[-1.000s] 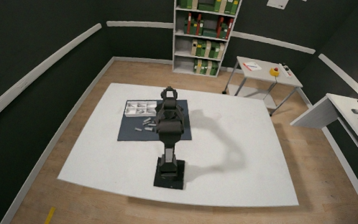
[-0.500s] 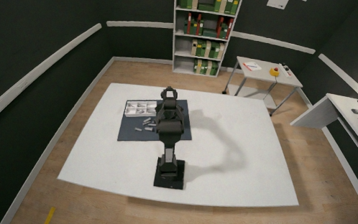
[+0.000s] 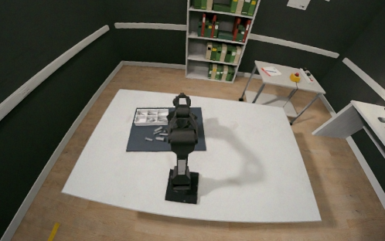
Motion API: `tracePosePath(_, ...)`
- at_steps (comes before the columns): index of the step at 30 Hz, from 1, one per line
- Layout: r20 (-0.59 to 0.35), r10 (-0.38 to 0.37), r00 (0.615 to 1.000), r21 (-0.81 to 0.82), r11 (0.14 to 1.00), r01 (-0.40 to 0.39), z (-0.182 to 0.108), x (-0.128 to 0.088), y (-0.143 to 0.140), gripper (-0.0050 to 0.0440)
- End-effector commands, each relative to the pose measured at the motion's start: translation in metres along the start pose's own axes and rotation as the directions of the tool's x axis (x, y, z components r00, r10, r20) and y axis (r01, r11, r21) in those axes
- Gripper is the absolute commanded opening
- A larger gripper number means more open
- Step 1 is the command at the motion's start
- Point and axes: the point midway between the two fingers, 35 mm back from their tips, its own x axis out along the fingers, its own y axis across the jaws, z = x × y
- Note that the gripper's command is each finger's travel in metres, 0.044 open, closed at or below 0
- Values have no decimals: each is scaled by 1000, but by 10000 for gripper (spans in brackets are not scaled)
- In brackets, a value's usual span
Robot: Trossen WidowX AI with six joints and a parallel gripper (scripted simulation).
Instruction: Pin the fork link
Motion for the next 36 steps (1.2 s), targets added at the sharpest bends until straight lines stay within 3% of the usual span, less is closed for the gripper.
tracePosePath(1, 38, -34, 999, 2, 999, 34, 6, -14, -4, -50)
tracePosePath(11, 20, -19, 1000, 48, 999, 18, 7, -7, -6, -50)
tracePosePath(14, 19, -23, 1000, 235, 972, 18, 12, -6, -16, -50)
tracePosePath(17, 18, -28, 999, 473, 881, 16, 23, -6, -28, -50)
tracePosePath(19, 18, -28, 999, 473, 881, 16, 23, -6, -28, -50)
tracePosePath(23, 18, -32, 999, 645, 764, 13, 33, -5, -36, -50)
tracePosePath(36, 25, -36, 999, 655, 755, 11, 34, -7, -37, -50)
